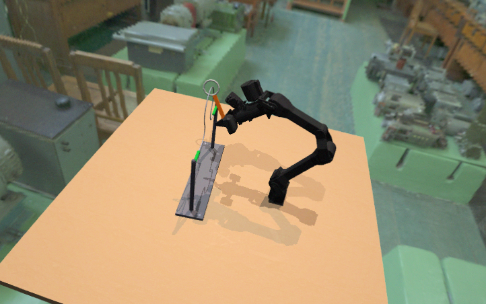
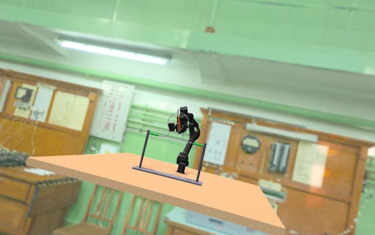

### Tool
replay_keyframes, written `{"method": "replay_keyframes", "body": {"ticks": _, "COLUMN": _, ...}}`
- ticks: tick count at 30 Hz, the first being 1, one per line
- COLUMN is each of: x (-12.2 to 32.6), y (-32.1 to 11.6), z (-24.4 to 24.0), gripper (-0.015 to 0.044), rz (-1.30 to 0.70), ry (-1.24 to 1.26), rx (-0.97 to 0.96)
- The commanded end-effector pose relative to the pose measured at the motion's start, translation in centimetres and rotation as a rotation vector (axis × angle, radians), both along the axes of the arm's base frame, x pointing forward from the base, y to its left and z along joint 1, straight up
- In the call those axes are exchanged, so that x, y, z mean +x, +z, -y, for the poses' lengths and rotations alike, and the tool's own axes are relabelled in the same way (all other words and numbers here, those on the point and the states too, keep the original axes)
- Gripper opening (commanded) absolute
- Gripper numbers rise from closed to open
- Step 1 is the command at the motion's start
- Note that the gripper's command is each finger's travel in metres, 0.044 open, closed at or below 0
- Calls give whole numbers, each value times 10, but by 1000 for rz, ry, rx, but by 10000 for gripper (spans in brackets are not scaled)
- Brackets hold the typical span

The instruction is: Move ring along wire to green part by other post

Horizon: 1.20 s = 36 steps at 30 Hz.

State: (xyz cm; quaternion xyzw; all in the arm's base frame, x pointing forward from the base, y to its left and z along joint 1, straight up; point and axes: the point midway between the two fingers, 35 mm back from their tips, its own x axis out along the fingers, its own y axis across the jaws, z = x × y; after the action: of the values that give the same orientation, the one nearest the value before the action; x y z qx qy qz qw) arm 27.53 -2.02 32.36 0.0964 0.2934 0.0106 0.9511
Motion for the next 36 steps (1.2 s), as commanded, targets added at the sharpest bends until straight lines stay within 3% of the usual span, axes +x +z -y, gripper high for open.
{"method": "replay_keyframes", "body": {"ticks": 1, "x": 0, "y": 0, "z": 2, "gripper": -150, "rz": 9, "ry": 0, "rx": -55}}
{"method": "replay_keyframes", "body": {"ticks": 36, "x": 1, "y": 1, "z": 25, "gripper": -150, "rz": 51, "ry": -8, "rx": -527}}
